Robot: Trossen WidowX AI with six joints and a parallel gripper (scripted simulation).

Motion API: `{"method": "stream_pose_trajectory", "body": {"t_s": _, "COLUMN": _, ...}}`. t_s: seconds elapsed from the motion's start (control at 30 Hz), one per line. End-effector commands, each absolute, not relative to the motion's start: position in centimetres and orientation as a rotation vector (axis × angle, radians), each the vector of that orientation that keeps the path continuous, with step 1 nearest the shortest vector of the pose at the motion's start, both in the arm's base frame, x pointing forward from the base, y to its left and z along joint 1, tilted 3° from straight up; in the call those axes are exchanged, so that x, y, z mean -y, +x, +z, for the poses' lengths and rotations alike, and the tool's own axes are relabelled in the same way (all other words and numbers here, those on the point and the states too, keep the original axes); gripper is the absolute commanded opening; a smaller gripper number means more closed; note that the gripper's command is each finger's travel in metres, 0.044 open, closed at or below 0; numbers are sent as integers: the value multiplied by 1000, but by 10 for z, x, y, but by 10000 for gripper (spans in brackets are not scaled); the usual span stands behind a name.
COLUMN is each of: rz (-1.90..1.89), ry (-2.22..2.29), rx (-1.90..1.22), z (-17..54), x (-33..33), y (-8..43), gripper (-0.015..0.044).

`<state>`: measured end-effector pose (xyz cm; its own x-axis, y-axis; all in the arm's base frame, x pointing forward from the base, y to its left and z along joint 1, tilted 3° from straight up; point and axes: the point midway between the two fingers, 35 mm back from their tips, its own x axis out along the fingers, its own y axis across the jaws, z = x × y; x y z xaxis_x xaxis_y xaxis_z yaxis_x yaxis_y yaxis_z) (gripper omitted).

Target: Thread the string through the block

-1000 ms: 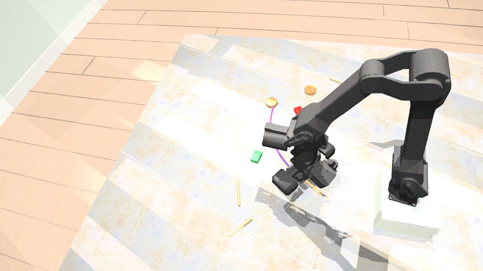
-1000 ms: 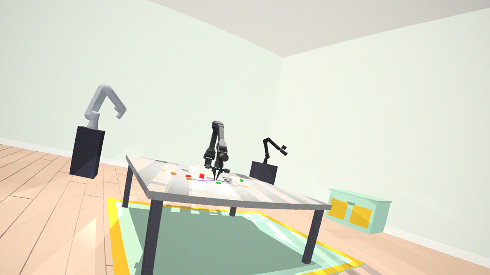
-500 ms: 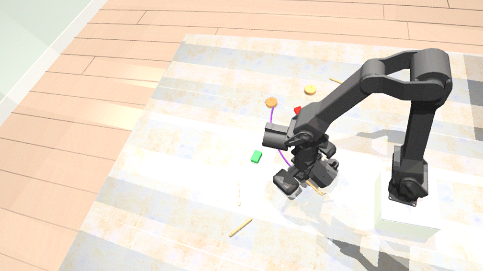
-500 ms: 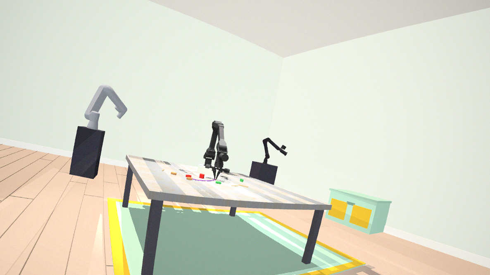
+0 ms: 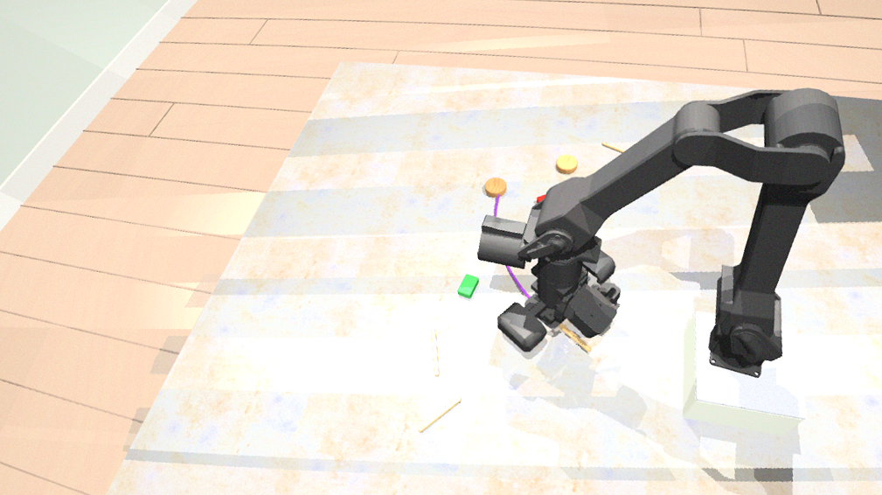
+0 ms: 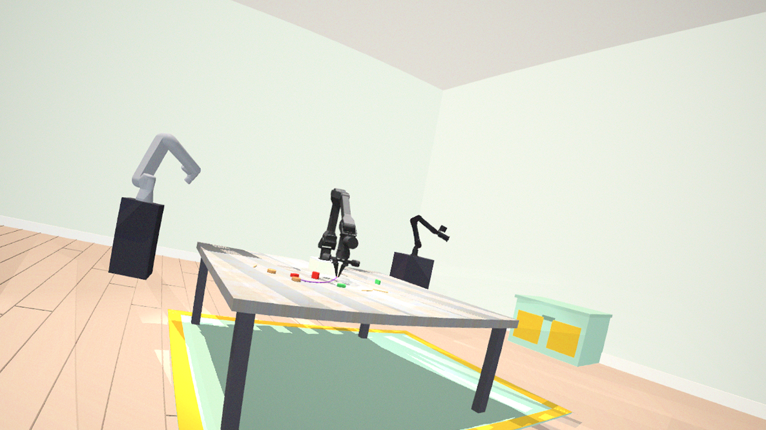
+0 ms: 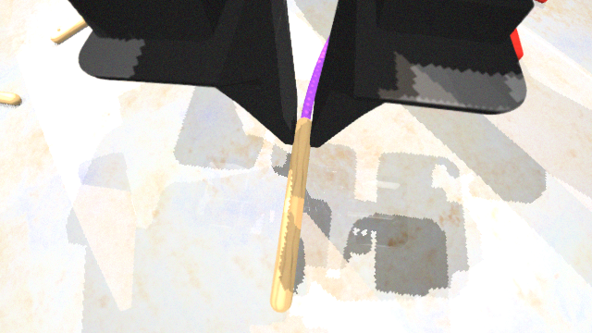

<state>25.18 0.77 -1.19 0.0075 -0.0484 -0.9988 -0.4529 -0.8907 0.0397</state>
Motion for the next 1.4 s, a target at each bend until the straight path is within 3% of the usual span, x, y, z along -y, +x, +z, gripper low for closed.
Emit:
{"method": "stream_pose_trajectory", "body": {"t_s": 0.0, "rz": 1936, "ry": -2009, "rx": -516, "z": -3, "x": -8, "y": 256, "gripper": 0}}
{"method": "stream_pose_trajectory", "body": {"t_s": 1.37, "rz": 1993, "ry": -1959, "rx": -516, "z": 35, "x": -4, "y": 260, "gripper": 0}}
